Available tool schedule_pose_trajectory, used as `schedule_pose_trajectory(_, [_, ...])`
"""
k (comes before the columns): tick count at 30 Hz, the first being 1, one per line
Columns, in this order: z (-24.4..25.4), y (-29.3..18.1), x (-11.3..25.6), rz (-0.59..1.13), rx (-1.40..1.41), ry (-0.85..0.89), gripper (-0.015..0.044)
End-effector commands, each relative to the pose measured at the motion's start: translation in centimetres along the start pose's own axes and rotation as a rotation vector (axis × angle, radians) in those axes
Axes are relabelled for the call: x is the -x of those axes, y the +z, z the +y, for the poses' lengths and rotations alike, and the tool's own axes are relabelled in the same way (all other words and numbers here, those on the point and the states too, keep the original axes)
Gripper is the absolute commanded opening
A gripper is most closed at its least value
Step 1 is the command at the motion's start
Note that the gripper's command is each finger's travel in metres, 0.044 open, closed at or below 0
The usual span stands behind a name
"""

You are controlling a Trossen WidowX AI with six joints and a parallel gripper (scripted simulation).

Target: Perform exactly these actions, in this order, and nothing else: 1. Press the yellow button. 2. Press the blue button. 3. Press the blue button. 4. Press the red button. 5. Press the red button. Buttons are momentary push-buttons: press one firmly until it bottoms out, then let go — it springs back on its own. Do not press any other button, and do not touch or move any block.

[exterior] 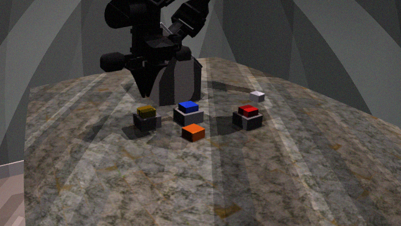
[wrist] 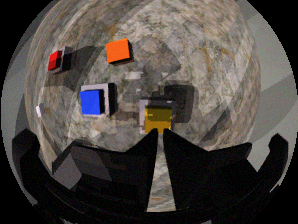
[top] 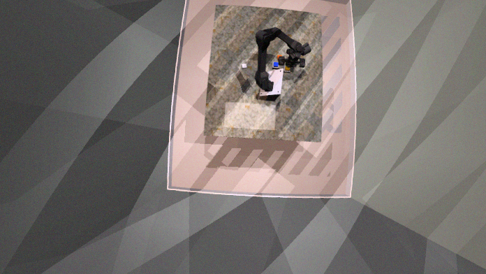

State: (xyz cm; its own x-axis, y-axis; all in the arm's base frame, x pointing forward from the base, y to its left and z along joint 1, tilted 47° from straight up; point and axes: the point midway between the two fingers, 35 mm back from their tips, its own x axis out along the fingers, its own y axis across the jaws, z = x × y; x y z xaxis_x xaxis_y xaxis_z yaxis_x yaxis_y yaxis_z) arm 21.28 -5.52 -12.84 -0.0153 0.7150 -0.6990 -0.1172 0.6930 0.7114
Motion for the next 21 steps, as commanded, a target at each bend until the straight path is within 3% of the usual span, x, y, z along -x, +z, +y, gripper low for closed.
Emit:
schedule_pose_trajectory(1, [0.0,0.0,-0.1,-0.003,-0.004,0.003,0.0020])
schedule_pose_trajectory(21, [0.1,0.1,-2.8,-0.003,-0.004,0.004,0.0020])
